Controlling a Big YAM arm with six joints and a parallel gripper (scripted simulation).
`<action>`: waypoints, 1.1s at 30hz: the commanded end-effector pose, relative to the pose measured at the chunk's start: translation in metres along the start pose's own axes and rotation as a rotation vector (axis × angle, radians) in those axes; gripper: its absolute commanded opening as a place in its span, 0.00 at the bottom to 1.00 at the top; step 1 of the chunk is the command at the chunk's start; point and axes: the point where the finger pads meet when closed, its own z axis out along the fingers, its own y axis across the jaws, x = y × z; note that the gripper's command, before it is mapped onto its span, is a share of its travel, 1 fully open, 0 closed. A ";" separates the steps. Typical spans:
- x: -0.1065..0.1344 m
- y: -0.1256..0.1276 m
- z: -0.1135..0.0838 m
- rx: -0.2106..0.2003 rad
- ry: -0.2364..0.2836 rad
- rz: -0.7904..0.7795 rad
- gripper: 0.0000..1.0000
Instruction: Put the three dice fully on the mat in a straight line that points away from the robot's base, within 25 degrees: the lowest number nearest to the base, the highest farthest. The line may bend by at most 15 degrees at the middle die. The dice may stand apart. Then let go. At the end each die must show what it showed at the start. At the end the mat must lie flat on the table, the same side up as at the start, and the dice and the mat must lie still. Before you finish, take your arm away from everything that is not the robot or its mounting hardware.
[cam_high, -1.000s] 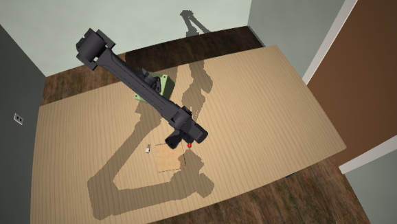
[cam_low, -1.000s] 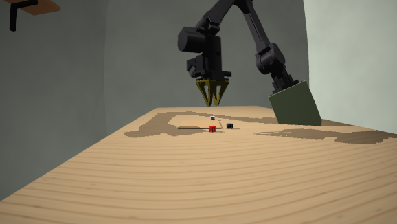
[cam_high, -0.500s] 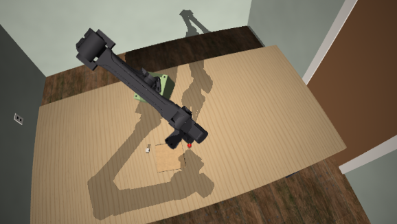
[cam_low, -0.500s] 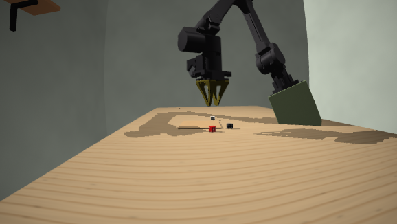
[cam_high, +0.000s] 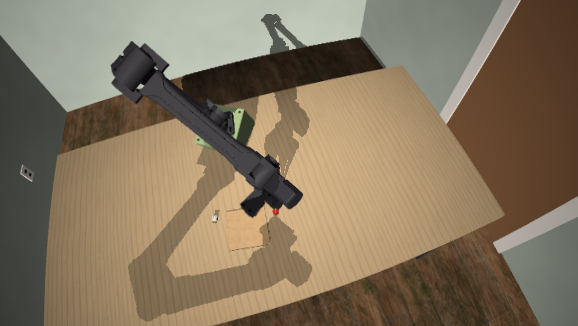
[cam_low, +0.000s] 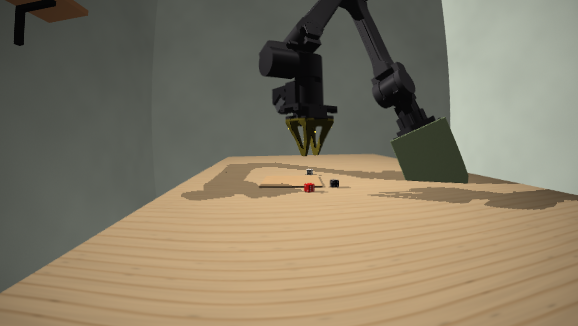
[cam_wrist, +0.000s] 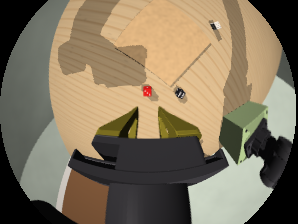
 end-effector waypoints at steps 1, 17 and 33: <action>-0.006 0.007 0.003 -0.015 -0.004 0.012 0.30; -0.005 0.006 0.025 -0.013 -0.004 0.009 0.30; -0.005 0.006 0.045 -0.012 -0.004 0.009 0.30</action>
